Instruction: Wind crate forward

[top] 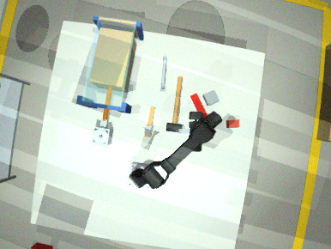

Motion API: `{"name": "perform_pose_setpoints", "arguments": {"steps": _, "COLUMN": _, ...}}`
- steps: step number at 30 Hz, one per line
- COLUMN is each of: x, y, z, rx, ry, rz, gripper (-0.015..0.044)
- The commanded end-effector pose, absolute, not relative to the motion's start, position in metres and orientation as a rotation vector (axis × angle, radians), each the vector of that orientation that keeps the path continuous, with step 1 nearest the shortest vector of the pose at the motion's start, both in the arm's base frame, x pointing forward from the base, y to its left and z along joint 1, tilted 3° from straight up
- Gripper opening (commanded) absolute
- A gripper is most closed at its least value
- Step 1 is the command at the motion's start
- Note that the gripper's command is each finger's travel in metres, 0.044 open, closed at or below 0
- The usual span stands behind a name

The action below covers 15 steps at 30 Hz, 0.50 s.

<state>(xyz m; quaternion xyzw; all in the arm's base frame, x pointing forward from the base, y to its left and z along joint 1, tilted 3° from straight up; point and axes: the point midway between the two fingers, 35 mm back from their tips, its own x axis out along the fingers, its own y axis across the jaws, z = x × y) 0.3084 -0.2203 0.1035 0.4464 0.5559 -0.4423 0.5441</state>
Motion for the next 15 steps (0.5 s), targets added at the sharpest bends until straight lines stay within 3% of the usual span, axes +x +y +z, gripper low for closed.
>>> {"name": "perform_pose_setpoints", "arguments": {"steps": 1, "x": 0.319, "y": -0.192, "z": 0.108, "rx": 1.039, "ry": 1.332, "rz": -1.030, "gripper": 0.0000}}
{"name": "perform_pose_setpoints", "arguments": {"steps": 15, "x": 0.343, "y": -0.107, "z": 0.117, "rx": 0.932, "ry": 1.376, "rz": -0.930, "gripper": 0.0000}}
